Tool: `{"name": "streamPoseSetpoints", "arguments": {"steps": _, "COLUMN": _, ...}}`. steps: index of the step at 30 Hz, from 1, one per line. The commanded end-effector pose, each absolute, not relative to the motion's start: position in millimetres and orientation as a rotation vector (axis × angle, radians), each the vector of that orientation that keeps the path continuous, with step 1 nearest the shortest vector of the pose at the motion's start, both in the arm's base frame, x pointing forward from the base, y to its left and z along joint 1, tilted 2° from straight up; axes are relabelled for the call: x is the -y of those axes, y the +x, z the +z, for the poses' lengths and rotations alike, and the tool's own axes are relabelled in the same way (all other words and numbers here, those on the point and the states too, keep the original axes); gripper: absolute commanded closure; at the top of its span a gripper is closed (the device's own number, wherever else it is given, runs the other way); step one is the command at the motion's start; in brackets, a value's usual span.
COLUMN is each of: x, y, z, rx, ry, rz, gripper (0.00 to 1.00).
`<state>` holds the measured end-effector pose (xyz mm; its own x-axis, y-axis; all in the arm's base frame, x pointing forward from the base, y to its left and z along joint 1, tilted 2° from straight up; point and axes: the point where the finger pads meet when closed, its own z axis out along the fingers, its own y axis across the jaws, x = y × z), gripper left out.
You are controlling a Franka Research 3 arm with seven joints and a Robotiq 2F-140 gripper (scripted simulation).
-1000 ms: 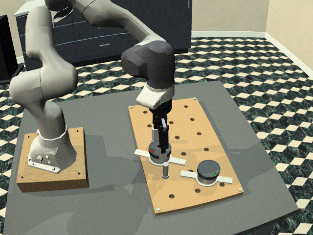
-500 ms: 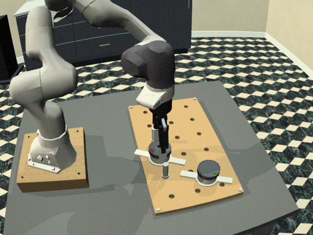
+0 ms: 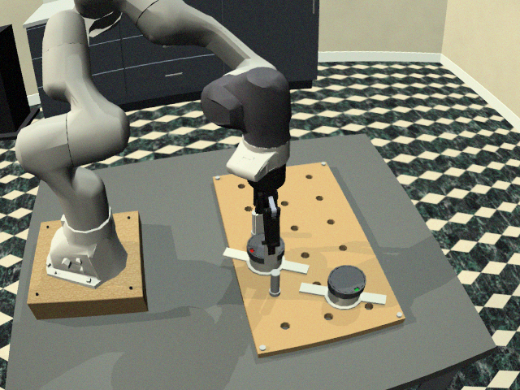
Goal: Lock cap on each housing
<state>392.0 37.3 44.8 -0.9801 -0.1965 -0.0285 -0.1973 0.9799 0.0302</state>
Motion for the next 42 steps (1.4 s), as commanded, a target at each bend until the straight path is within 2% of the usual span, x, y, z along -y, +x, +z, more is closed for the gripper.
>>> {"name": "streamPoseSetpoints", "arguments": {"steps": 1, "x": -36.7, "y": 391.7, "z": 44.2, "rx": -3.102, "ry": -0.286, "rz": 0.052, "gripper": 0.90}}
{"name": "streamPoseSetpoints", "arguments": {"steps": 21, "x": -36.7, "y": 391.7, "z": 44.2, "rx": -3.107, "ry": 0.299, "rz": 0.059, "gripper": 0.90}}
{"name": "streamPoseSetpoints", "arguments": {"steps": 42, "x": -36.7, "y": 391.7, "z": 44.2, "rx": -3.084, "ry": 0.496, "rz": 0.061, "gripper": 0.90}}
